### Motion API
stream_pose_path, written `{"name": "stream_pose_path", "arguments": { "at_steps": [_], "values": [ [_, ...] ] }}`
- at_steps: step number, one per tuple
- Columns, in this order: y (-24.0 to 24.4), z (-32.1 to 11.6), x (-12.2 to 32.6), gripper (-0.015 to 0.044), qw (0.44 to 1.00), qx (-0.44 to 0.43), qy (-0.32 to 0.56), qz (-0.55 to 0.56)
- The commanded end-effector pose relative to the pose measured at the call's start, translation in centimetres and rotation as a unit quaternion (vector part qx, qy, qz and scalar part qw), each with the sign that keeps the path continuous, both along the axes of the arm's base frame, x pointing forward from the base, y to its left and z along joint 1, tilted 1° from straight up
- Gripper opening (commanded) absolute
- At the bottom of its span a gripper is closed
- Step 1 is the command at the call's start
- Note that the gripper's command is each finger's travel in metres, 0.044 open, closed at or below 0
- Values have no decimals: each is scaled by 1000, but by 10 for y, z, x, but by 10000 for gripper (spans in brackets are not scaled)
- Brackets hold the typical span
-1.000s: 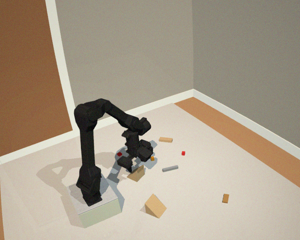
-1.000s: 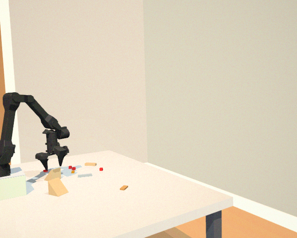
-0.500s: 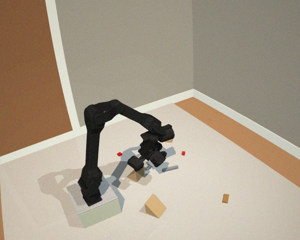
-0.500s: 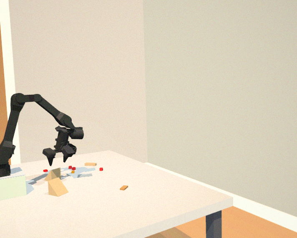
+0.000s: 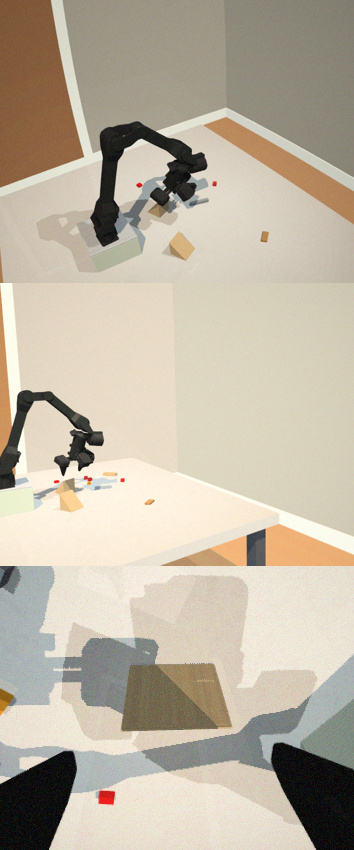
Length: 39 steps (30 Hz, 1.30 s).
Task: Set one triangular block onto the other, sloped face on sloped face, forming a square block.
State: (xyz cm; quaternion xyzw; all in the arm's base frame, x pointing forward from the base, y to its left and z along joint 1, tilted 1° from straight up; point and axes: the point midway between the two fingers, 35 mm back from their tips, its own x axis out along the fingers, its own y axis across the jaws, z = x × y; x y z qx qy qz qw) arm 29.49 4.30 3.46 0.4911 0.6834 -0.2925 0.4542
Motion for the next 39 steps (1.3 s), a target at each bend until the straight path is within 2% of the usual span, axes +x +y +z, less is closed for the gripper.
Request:
{"name": "stream_pose_path", "arguments": {
  "at_steps": [1, 39],
  "values": [
    [4, -9, -2, 440, 1000, 4, 6, 0],
    [30, -65, -8, 440, 1000, 5, 6, 1]
  ]
}}
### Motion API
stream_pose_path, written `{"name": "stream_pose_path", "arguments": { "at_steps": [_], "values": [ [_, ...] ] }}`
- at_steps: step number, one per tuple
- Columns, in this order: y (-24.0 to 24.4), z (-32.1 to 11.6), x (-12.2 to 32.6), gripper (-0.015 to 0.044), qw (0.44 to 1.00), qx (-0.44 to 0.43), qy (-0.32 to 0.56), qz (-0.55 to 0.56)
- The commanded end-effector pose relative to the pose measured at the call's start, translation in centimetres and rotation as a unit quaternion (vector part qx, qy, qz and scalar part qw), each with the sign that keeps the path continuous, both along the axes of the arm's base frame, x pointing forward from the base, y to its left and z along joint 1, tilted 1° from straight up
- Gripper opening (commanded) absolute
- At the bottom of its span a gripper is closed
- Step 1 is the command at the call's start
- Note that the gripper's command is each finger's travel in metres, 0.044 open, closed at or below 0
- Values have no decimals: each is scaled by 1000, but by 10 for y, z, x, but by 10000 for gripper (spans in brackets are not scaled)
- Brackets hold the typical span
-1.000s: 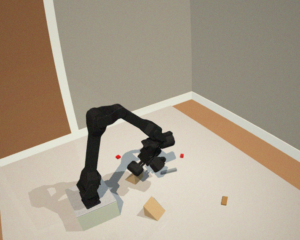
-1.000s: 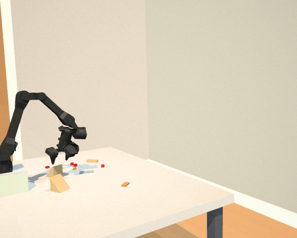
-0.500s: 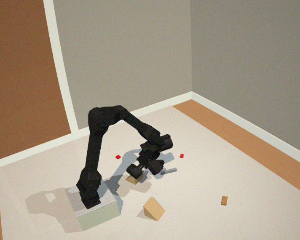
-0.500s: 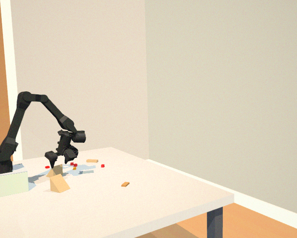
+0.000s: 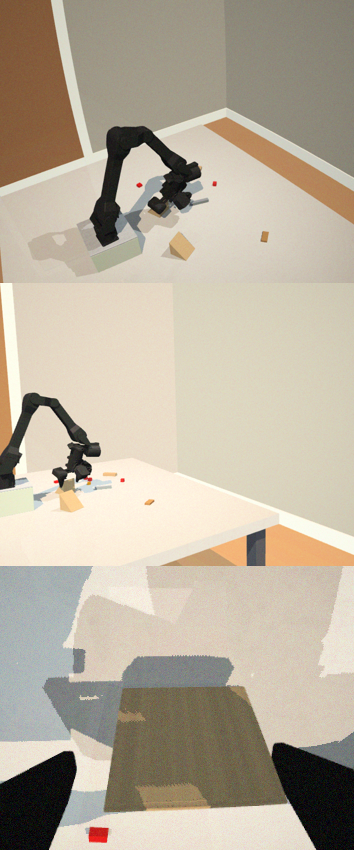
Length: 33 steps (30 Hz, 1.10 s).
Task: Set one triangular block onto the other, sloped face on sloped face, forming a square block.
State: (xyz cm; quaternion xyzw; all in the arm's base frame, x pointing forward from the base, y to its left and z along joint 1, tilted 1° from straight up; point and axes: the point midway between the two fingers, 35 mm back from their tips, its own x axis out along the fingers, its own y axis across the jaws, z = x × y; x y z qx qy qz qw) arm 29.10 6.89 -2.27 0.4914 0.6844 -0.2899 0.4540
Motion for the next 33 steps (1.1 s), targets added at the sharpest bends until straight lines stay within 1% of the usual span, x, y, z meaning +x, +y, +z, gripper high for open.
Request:
{"name": "stream_pose_path", "arguments": {
  "at_steps": [1, 17, 21, 31, 33],
  "values": [
    [5, -10, -4, 440, 1000, 2, 7, 0],
    [14, -30, -11, 440, 1000, 3, 8, -1],
    [14, -30, -11, 335, 1000, 3, 8, -1],
    [14, -30, -11, 268, 1000, 3, 8, -1],
    [14, -30, -11, 216, 1000, 3, 8, -1]
  ]
}}
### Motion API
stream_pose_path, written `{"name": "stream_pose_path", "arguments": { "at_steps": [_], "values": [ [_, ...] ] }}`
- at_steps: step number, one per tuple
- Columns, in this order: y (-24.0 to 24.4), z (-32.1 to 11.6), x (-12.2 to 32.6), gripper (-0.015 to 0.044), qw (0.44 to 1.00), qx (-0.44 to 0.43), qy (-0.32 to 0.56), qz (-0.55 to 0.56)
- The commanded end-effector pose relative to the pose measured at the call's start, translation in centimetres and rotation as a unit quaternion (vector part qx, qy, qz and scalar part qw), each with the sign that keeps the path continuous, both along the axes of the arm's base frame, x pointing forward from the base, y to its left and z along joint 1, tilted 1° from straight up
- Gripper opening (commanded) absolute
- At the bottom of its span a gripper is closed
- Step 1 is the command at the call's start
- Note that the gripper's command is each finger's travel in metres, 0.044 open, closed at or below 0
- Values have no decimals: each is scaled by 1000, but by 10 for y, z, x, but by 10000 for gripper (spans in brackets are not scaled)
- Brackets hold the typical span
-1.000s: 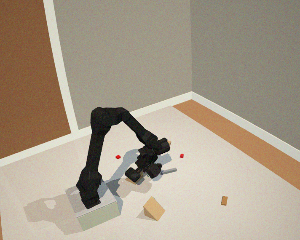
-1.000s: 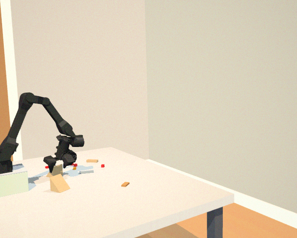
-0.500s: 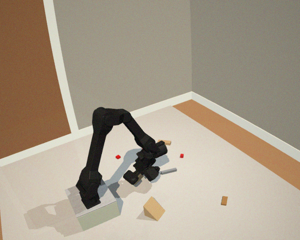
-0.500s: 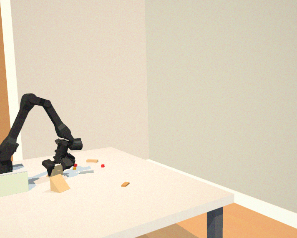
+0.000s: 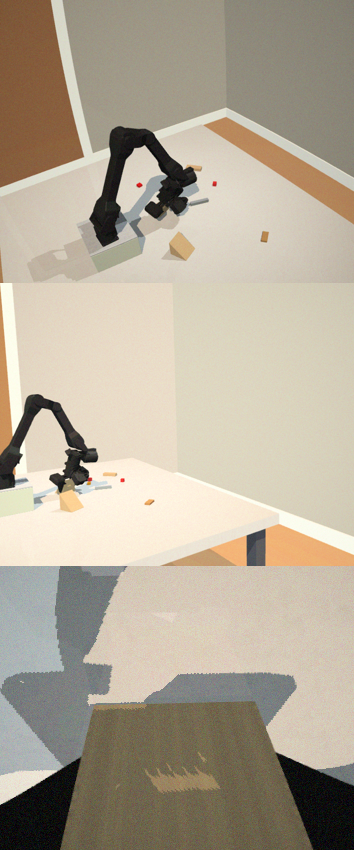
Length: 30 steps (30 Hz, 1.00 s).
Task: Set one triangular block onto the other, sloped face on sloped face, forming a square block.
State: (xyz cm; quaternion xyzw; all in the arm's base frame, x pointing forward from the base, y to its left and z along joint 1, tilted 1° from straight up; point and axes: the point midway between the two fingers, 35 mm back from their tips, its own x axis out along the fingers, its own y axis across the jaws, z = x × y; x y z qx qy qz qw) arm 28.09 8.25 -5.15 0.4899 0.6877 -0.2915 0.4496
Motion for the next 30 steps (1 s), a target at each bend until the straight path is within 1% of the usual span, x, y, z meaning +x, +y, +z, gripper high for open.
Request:
{"name": "stream_pose_path", "arguments": {
  "at_steps": [1, 8, 11, 20, 30],
  "values": [
    [1, -1, -1, 190, 1000, 2, 2, -2],
    [0, 3, 0, 6, 1000, 0, 0, 0],
    [0, 3, -1, 0, 1000, -6, -1, 0],
    [12, 14, -5, 0, 993, -115, -41, -4],
    [26, 23, -11, 0, 971, -225, -81, -8]
  ]
}}
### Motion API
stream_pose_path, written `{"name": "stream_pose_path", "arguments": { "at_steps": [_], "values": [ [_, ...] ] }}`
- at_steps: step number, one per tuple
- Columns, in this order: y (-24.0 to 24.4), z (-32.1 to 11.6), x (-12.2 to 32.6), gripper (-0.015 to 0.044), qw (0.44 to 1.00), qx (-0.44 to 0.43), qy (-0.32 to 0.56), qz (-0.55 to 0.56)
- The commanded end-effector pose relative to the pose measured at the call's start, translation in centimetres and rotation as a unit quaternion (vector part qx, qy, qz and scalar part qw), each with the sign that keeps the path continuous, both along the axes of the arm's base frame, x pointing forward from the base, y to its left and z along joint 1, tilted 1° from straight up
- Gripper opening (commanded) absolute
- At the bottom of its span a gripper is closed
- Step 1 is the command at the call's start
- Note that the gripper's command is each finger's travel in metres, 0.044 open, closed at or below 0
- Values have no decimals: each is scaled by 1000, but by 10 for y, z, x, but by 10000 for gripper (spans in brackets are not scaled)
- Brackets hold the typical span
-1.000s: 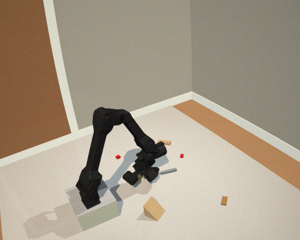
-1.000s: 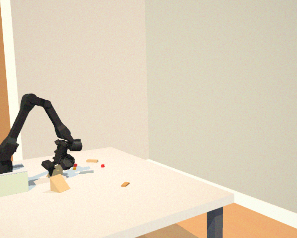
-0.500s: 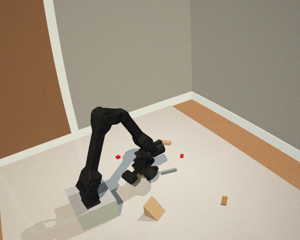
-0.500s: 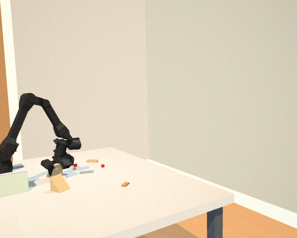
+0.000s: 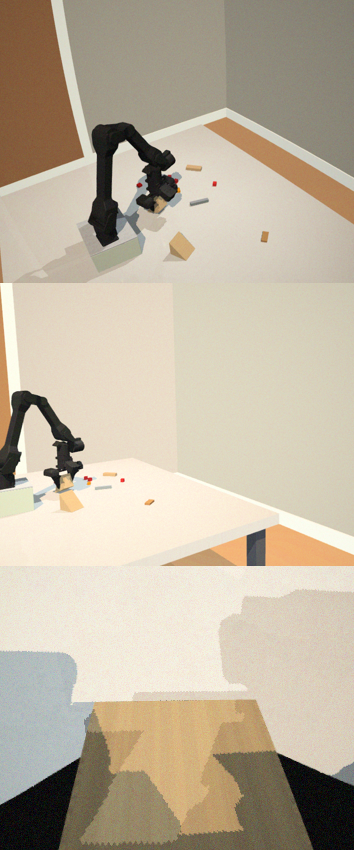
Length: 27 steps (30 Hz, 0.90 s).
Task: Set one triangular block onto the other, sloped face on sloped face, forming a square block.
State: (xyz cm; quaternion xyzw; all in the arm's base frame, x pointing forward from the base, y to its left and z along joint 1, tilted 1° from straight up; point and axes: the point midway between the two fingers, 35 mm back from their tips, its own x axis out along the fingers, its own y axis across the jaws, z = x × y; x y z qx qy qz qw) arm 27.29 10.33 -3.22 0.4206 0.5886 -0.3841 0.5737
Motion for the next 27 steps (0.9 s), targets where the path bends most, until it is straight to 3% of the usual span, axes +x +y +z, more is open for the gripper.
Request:
{"name": "stream_pose_path", "arguments": {
  "at_steps": [1, 27],
  "values": [
    [7, 5, -4, 0, 998, -54, -22, -2],
    [52, 10, -22, 0, 924, -358, -134, -12]
  ]
}}
